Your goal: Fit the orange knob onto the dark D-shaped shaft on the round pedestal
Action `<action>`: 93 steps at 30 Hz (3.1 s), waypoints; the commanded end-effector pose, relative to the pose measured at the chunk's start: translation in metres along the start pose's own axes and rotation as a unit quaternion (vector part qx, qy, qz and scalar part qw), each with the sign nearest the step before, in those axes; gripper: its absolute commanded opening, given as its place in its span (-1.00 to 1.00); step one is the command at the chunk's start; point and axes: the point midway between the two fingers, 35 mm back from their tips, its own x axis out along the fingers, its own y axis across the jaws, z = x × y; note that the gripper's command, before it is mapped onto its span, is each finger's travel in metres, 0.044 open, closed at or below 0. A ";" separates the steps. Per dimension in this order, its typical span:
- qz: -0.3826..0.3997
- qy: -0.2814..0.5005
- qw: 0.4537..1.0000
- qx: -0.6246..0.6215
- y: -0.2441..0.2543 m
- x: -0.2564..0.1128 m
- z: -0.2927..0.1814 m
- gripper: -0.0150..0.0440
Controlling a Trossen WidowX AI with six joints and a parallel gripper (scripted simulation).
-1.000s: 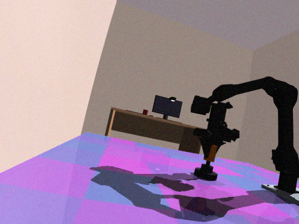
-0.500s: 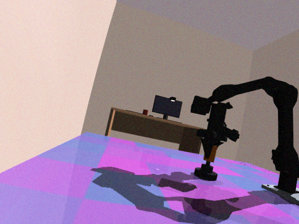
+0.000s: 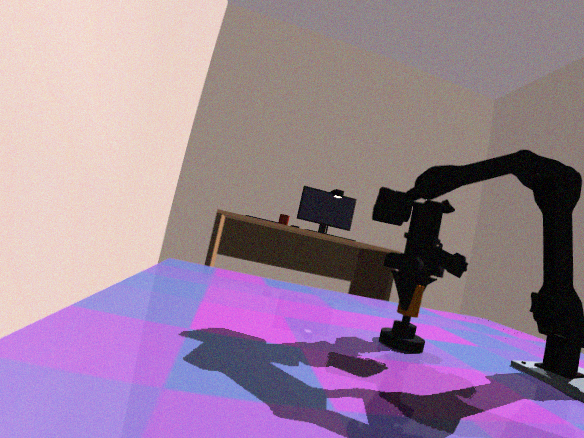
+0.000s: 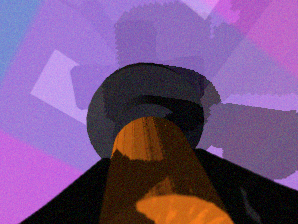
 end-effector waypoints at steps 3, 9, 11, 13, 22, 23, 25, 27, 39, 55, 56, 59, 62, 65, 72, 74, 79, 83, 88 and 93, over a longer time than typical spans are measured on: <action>-0.001 0.000 1.000 -0.003 0.000 0.001 0.000 -0.49; -0.001 0.000 1.000 -0.003 0.000 -0.004 0.000 -0.49; -0.001 0.000 1.000 -0.008 -0.001 -0.005 -0.001 -0.49; -0.001 0.000 1.000 -0.030 -0.001 -0.005 -0.001 -0.49; -0.001 0.000 0.994 -0.108 0.000 -0.001 0.000 -0.49; -0.001 0.000 0.994 -0.108 0.000 -0.001 0.000 -0.49; -0.001 0.000 0.994 -0.108 0.000 0.000 0.000 -0.49; -0.001 0.000 0.994 -0.108 0.000 0.001 0.000 -0.49; -0.001 0.000 0.994 -0.108 -0.001 -0.003 -0.001 -0.49; -0.001 0.000 0.977 -0.211 -0.001 0.000 0.000 -0.49; -0.001 0.000 0.977 -0.211 -0.001 0.000 0.000 -0.49; -0.001 0.000 0.977 -0.211 -0.001 0.001 -0.001 -0.49; -0.001 0.000 0.977 -0.211 -0.001 0.000 -0.001 -0.49; -0.001 0.000 0.977 -0.211 -0.001 0.000 -0.001 -0.49; -0.001 0.000 0.977 -0.211 -0.001 -0.004 -0.001 -0.49; -0.001 0.000 0.978 -0.207 -0.001 -0.004 -0.001 -0.49; -0.001 0.000 0.993 -0.121 -0.001 -0.004 -0.001 -0.49; -0.001 0.000 1.000 0.014 0.000 -0.002 0.000 -0.49; -0.001 0.000 0.982 0.188 0.000 -0.001 0.000 -0.49; -0.001 0.000 0.935 0.356 0.000 -0.001 -0.001 -0.49</action>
